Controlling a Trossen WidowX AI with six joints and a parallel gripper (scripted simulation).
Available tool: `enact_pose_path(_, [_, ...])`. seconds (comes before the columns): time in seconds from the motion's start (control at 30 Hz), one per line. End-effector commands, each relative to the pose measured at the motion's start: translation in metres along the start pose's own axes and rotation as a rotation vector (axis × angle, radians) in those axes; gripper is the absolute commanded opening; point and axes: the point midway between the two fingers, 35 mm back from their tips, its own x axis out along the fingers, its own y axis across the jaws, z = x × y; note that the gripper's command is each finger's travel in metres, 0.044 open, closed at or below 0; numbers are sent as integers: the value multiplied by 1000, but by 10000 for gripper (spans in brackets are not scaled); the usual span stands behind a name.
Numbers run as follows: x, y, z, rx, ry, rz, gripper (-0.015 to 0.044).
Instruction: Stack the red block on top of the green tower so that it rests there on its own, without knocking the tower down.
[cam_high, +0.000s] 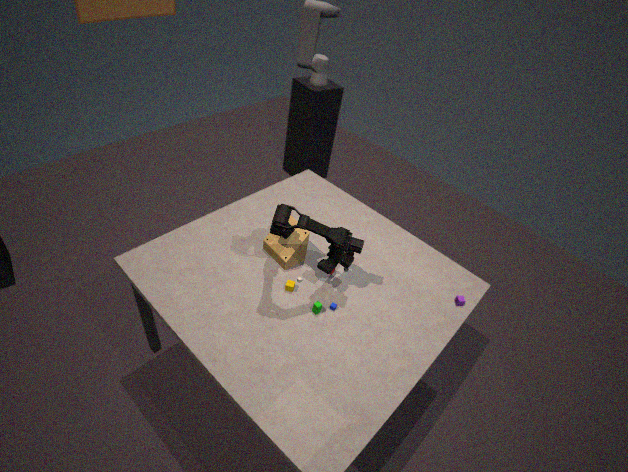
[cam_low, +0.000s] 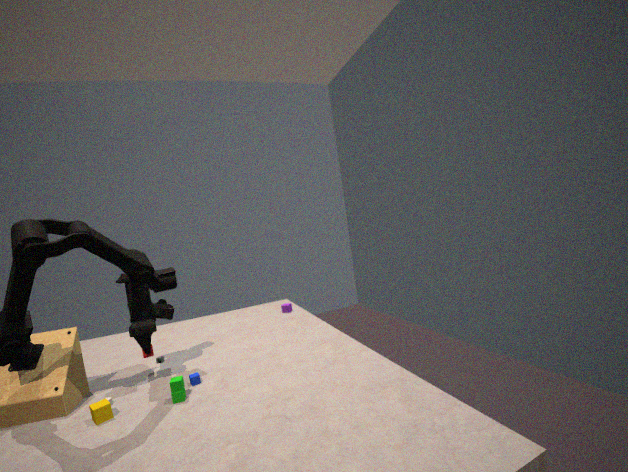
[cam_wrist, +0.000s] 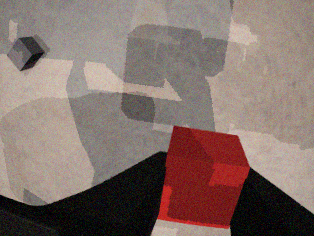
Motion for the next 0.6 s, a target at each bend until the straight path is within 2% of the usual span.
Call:
enact_pose_path(0.0, [-22,-1,1,11,-4,7,0])
enact_pose_path(0.2, [-49,-1,0,10,-4,8,0])
enact_pose_path(0.57, [-51,-14,11,5,-7,16,0])
